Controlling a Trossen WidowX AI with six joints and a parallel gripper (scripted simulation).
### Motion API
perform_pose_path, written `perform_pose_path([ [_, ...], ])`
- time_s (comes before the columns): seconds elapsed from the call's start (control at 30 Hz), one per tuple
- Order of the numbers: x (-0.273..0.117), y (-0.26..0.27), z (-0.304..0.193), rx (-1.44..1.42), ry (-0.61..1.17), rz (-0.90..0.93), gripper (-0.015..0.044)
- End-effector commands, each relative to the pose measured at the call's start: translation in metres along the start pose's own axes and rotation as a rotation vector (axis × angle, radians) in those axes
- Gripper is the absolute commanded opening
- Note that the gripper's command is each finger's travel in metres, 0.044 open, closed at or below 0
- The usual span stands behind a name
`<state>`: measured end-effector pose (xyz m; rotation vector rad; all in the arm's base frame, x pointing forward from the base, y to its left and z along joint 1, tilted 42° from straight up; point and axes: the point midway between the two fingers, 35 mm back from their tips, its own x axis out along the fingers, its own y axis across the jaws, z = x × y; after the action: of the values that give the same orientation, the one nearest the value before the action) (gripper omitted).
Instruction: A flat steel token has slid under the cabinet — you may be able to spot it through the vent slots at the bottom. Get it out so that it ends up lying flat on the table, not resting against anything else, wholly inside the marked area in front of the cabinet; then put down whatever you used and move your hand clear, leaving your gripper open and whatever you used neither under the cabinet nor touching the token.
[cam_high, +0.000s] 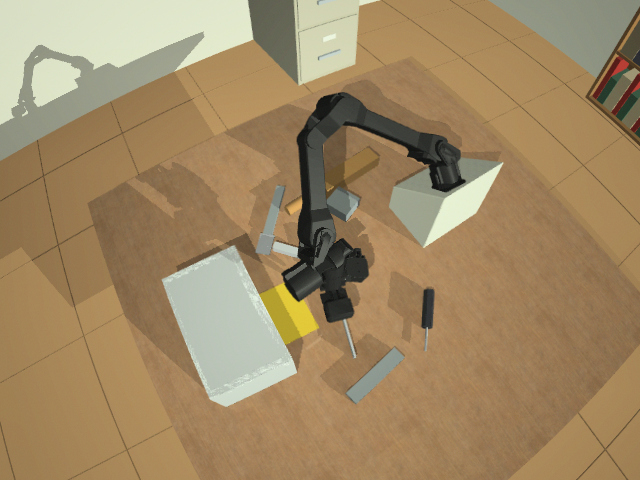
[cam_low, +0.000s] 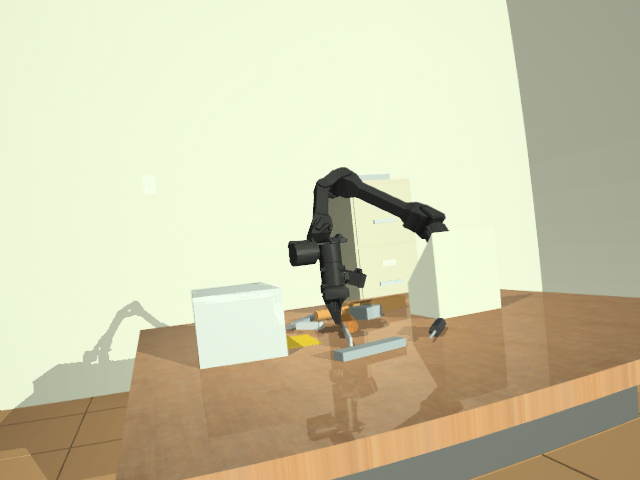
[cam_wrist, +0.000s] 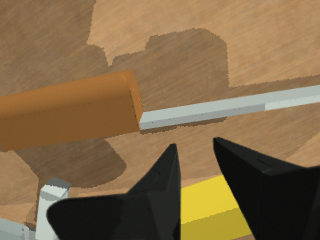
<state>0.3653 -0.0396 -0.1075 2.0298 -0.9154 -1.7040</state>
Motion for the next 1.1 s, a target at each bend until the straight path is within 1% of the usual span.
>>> perform_pose_path([
  [0.0,-0.029,-0.002,-0.002,0.005,0.007,-0.007,0.012],
  [0.07,-0.053,-0.001,-0.001,0.001,0.006,-0.007,0.012],
  [0.13,-0.062,-0.001,0.001,-0.005,0.006,-0.006,0.012],
  [0.17,-0.062,-0.001,0.0,-0.006,0.006,-0.006,0.012],
  [0.2,-0.047,-0.002,0.0,-0.008,0.011,-0.006,0.012],
  [0.33,-0.052,-0.001,0.018,0.0,0.006,-0.006,0.012],
  [0.47,-0.052,-0.001,0.019,0.0,0.005,-0.006,0.012],
  [0.57,-0.042,-0.001,0.018,0.0,0.005,-0.006,0.012],
  [0.8,0.012,0.0,0.019,0.0,0.005,-0.003,0.012],
  [1.07,0.014,0.0,0.015,0.0,0.006,-0.003,0.012],
])
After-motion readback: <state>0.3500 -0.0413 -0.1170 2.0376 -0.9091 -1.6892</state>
